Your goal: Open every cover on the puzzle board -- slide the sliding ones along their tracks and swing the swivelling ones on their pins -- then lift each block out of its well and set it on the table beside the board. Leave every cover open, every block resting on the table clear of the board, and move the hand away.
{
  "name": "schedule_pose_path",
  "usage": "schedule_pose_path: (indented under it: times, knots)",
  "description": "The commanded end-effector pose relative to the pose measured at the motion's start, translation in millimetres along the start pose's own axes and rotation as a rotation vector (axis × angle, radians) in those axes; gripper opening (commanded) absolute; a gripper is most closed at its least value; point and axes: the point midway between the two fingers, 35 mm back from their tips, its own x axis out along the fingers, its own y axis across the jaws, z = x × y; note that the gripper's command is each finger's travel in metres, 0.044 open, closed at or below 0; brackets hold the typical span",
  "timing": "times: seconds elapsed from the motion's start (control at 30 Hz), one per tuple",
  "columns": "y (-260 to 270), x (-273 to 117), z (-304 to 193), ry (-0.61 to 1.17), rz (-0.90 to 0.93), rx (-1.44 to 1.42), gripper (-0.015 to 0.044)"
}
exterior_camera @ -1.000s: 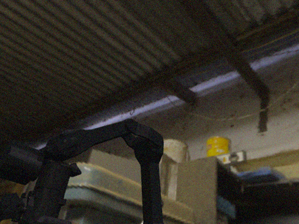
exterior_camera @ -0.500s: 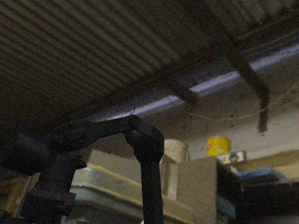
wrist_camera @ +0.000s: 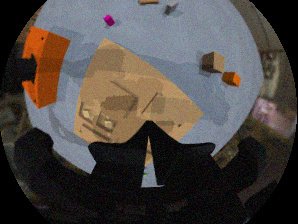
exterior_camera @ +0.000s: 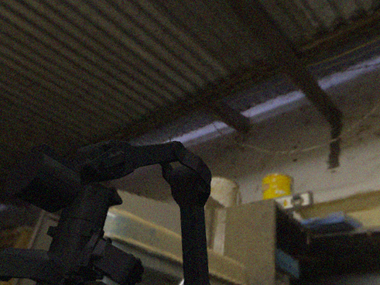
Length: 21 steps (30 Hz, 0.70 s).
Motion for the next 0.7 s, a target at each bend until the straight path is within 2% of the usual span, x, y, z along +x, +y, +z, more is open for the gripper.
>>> schedule_pose_path:
  times: [0.0,0.07,0.67]
  knots:
    - [-30.8,-3.8,34.0,0.005,-0.007,-0.96,0.0]
    - [-32.1,-4.0,36.2,0.005,-0.008,-1.031,0.0]
    - [-32.2,-4.0,36.3,0.005,-0.008,-1.035,0.0]
